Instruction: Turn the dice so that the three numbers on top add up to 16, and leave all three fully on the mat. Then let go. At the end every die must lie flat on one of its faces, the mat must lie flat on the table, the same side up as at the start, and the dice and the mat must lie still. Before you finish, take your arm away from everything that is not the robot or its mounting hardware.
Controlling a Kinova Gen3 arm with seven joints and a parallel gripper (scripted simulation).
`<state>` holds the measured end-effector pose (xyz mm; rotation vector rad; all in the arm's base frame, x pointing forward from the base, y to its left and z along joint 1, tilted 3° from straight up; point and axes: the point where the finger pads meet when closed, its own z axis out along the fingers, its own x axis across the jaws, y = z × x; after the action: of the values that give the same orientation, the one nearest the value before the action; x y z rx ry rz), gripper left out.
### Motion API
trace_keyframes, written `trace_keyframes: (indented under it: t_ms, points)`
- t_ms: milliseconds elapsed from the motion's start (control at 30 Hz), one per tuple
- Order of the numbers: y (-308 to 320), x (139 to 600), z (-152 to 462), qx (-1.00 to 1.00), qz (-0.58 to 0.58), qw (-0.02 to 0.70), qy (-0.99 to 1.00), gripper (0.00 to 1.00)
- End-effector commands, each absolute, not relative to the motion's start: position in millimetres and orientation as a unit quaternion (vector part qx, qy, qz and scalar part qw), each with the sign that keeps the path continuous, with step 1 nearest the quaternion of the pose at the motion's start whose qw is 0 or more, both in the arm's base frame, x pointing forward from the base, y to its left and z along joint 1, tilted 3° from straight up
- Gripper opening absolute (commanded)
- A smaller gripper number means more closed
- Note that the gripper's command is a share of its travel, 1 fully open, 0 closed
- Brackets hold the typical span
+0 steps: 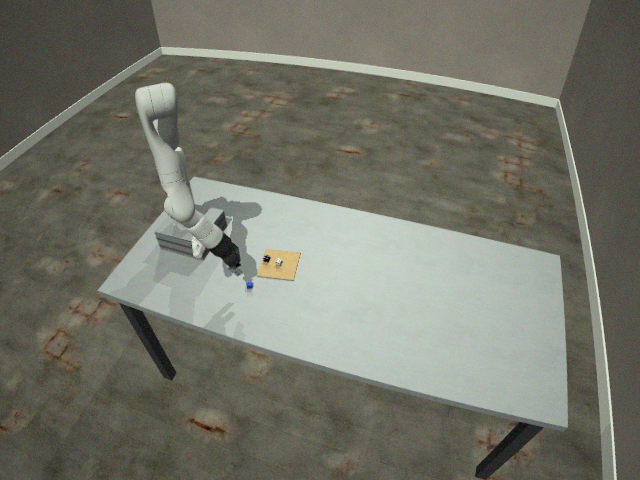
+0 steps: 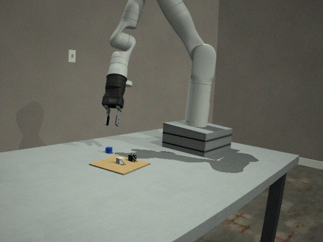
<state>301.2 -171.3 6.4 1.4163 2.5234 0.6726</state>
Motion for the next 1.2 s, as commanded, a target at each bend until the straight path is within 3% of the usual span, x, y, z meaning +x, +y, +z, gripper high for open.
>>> trace_keyframes:
  t_ms: [0,1167]
  points:
    - [-162.0,318.5,18.4,0.454,0.202,0.076,0.864,0.70]
    - [-151.6,335.8,33.0,0.460,0.027,-0.016,0.887,0.70]
